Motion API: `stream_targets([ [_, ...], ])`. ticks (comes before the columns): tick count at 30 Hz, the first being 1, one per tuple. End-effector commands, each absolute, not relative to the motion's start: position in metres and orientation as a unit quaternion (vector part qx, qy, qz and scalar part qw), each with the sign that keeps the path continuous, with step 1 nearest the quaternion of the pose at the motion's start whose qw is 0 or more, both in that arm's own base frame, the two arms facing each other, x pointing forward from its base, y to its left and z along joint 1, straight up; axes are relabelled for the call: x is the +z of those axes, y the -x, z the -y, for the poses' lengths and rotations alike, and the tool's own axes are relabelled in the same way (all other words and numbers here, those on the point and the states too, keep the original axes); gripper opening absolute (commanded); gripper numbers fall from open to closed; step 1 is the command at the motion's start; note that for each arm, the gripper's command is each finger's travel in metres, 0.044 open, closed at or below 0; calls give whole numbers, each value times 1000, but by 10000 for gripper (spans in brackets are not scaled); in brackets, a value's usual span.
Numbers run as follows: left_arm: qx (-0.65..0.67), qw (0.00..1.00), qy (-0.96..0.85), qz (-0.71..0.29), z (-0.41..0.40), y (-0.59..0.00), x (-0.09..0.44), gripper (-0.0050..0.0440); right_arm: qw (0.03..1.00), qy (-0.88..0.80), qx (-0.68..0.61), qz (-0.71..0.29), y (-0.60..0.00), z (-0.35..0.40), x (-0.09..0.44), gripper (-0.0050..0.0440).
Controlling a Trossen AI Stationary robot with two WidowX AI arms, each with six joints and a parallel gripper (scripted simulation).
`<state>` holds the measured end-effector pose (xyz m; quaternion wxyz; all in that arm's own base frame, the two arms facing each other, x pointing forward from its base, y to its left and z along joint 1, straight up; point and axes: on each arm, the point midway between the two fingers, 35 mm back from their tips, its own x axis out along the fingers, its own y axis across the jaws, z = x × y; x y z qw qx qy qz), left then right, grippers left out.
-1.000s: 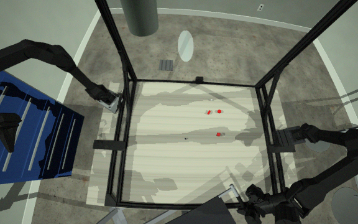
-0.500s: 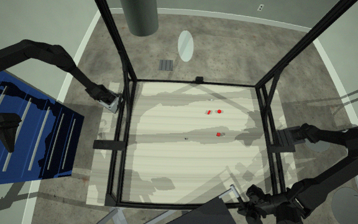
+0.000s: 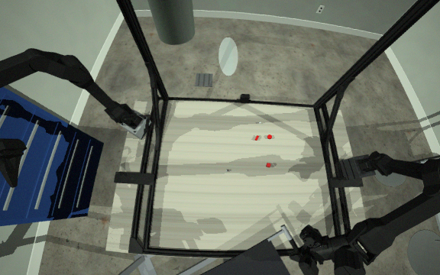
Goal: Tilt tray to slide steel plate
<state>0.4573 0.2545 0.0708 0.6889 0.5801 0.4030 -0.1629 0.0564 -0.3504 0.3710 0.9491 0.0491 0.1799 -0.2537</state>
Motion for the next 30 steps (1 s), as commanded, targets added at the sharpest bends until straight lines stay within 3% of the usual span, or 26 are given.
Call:
stream_targets([
  [1, -166, 687, -578, -407, -255, -456, 70, 0, 949, -48, -254, -180, -56, 350, 371, 440],
  [30, -157, 690, -584, -399, -256, -459, 88, 0, 949, -48, -254, -180, -56, 350, 371, 440],
])
